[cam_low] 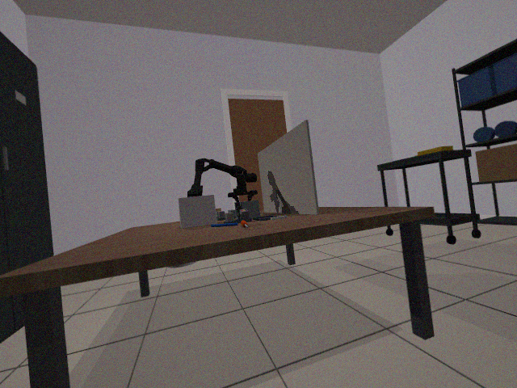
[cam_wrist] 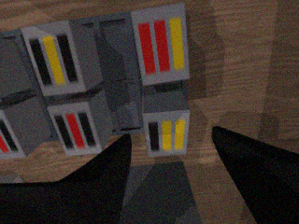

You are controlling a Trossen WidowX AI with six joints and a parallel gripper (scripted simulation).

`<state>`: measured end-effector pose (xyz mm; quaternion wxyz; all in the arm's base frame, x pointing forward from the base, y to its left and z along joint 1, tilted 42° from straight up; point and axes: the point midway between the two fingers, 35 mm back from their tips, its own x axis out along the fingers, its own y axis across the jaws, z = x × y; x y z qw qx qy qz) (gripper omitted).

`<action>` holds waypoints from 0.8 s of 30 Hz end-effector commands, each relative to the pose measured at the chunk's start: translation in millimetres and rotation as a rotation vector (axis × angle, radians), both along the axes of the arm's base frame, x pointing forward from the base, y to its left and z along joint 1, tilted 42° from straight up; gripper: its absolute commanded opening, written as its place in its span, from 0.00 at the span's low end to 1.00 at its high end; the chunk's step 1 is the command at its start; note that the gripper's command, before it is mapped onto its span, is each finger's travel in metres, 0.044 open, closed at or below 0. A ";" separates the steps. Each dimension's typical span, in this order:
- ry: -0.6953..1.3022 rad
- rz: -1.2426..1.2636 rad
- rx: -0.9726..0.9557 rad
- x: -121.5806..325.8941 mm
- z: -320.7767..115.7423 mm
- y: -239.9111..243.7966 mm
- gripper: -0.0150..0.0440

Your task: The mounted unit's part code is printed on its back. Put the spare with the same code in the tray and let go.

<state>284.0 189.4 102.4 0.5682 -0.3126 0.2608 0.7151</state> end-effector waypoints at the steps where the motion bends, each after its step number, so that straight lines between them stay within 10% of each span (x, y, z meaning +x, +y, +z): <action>1: 0.006 -0.002 0.002 -1.4 -6.5 5.2 0.76; 24: 0.007 -0.002 0.007 -9.5 -32.9 30.1 0.76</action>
